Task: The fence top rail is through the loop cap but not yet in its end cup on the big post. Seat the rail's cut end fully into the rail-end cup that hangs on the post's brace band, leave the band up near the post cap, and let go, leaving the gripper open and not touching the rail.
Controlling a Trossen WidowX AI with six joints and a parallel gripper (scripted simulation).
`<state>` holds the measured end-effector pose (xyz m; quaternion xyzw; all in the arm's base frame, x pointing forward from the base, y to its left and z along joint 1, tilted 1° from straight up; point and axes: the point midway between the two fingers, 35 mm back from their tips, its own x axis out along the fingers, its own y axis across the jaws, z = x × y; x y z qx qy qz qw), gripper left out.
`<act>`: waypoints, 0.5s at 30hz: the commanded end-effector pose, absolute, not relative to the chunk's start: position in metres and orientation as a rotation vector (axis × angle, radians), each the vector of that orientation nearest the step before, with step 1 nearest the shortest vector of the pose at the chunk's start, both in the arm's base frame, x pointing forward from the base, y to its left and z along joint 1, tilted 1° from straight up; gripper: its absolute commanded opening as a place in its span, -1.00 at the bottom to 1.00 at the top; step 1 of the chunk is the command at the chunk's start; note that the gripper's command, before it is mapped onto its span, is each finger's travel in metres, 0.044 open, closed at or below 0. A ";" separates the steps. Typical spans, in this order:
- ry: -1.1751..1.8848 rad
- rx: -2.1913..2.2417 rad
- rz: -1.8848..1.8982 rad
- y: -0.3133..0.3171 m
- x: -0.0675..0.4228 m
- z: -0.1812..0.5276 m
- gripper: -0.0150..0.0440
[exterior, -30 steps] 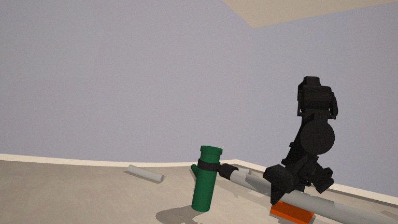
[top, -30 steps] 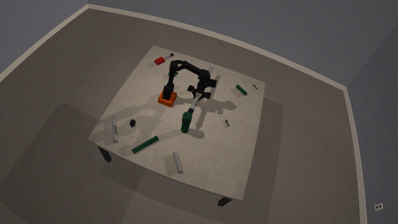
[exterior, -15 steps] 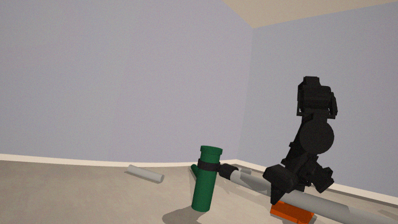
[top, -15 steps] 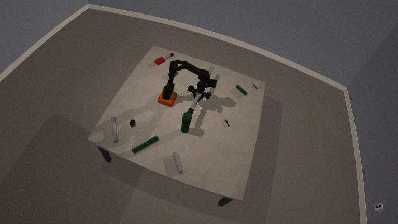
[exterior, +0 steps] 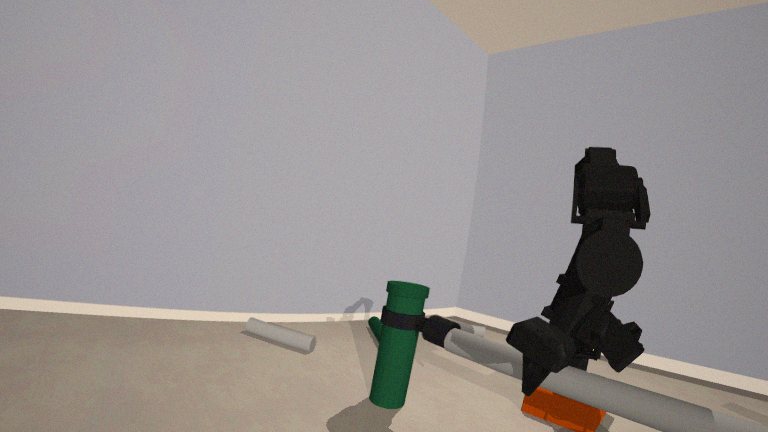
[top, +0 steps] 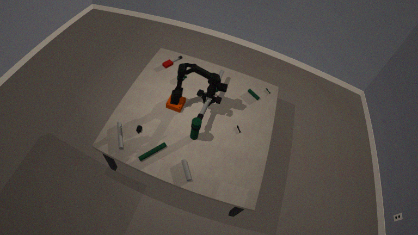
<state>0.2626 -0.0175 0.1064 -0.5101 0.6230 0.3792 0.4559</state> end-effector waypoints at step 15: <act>1.542 -1.264 0.930 -0.029 0.258 0.114 -0.49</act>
